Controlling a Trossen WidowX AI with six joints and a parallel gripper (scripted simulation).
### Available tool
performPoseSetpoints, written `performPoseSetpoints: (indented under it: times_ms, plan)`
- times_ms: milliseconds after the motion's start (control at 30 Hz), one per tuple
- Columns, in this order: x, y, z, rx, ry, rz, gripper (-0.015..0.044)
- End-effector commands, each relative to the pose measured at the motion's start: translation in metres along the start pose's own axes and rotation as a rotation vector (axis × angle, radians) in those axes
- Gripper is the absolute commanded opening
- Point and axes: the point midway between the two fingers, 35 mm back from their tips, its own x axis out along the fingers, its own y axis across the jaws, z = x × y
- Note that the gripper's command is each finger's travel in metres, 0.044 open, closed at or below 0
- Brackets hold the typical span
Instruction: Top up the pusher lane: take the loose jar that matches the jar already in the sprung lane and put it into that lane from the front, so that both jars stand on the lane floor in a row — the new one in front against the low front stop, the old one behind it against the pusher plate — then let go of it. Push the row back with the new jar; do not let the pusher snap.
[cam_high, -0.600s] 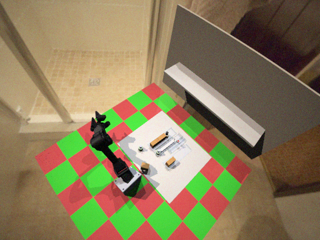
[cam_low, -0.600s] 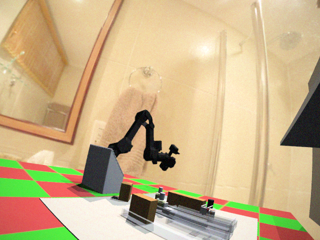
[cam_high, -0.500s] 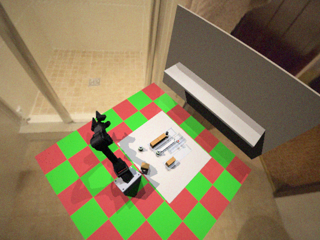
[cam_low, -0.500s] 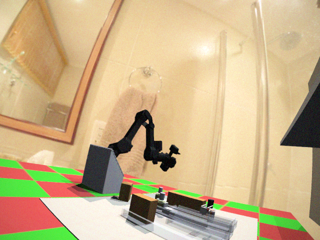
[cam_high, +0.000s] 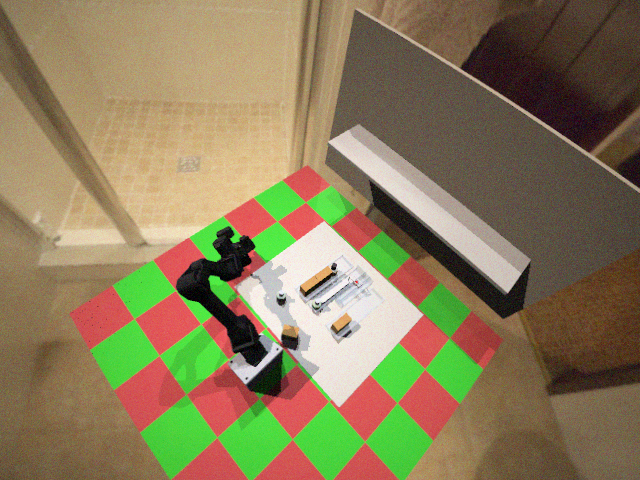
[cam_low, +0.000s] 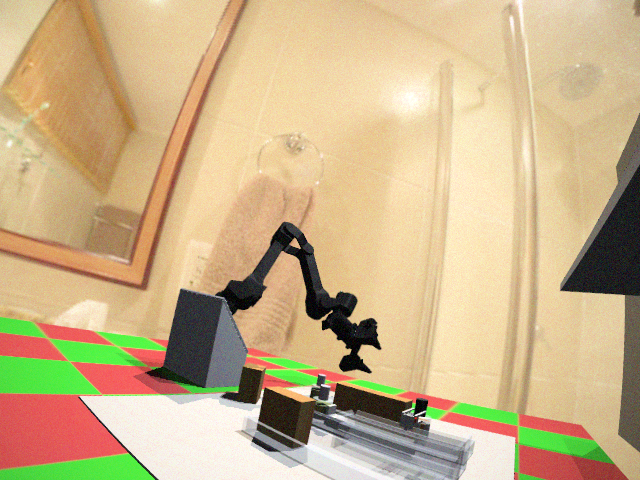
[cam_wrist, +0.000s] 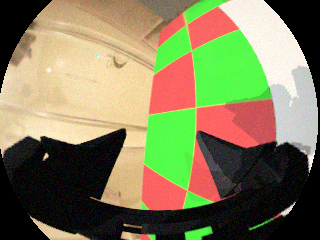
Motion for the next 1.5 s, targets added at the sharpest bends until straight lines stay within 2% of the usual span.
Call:
performPoseSetpoints:
  times_ms: [0, 200, 433, 600, 767, 1167, 1333, 1467]
  plan:
    - [-0.014, -0.058, 0.051, -0.194, -0.022, -0.299, 0.044]
    - [-0.05, -0.111, 0.094, -0.319, 0.033, -0.587, 0.044]
    - [-0.114, -0.154, 0.123, -0.345, 0.194, -0.85, 0.044]
    - [-0.164, -0.166, 0.129, -0.28, 0.346, -0.939, 0.044]
    - [-0.205, -0.157, 0.123, -0.175, 0.47, -0.915, 0.044]
    - [-0.209, -0.156, 0.122, -0.166, 0.478, -0.909, 0.044]
    - [-0.189, -0.185, 0.109, -0.166, 0.478, -0.907, 0.044]
    - [-0.188, -0.186, 0.109, -0.166, 0.478, -0.907, 0.044]
